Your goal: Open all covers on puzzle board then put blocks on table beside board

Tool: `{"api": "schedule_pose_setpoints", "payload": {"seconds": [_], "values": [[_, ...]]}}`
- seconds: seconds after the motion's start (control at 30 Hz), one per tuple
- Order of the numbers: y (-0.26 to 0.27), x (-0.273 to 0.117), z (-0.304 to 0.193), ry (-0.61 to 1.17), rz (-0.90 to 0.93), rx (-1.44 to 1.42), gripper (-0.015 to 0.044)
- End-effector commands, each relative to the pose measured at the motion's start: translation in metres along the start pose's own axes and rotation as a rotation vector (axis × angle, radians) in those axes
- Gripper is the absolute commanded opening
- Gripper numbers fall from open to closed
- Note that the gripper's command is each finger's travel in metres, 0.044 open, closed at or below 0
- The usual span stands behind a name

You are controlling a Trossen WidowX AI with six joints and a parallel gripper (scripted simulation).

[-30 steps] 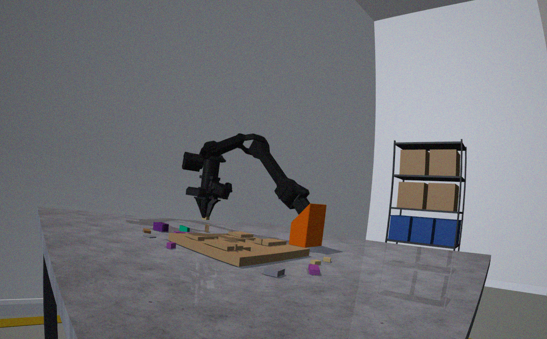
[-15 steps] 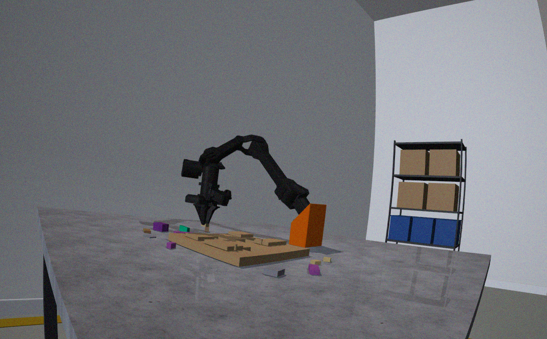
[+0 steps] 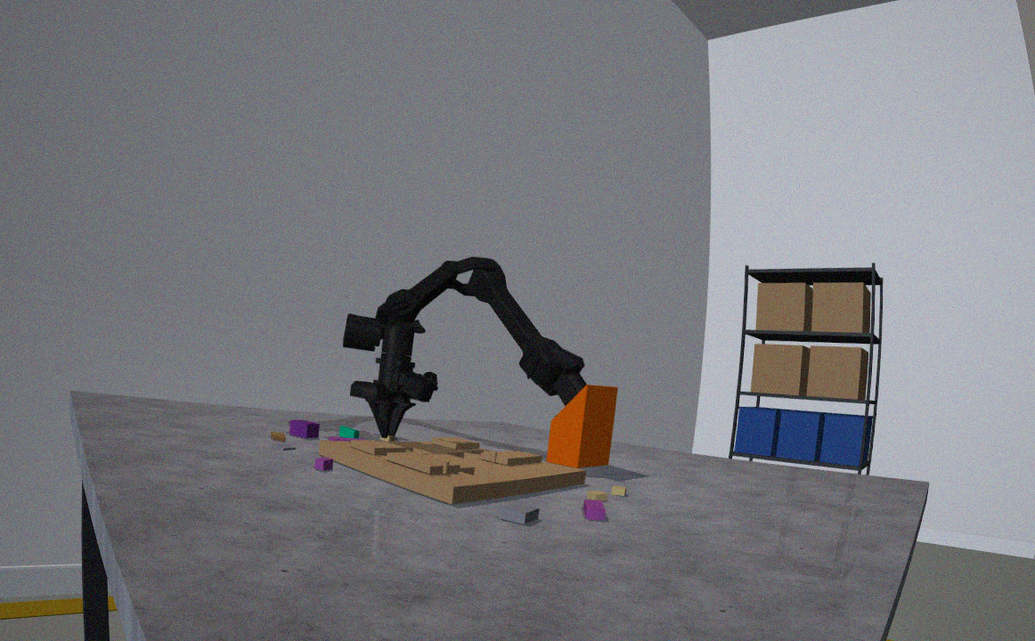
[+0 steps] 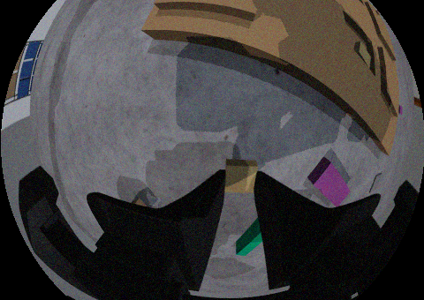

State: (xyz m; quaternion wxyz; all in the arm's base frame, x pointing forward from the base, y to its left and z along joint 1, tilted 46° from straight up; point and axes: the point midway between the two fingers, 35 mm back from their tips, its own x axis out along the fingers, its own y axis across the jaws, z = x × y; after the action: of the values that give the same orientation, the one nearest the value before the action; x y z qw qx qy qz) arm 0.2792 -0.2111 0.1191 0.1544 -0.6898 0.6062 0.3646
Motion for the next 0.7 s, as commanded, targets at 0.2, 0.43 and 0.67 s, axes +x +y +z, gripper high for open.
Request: {"api": "schedule_pose_setpoints", "payload": {"seconds": [0.2, 0.43, 0.67], "values": [[0.0029, 0.0116, 0.003, -0.006, 0.006, -0.009, 0.008], [0.0022, 0.0088, 0.0008, 0.0, 0.004, -0.002, 0.0238], [0.0021, 0.0083, 0.0008, 0.0, 0.004, -0.002, 0.0421]]}}
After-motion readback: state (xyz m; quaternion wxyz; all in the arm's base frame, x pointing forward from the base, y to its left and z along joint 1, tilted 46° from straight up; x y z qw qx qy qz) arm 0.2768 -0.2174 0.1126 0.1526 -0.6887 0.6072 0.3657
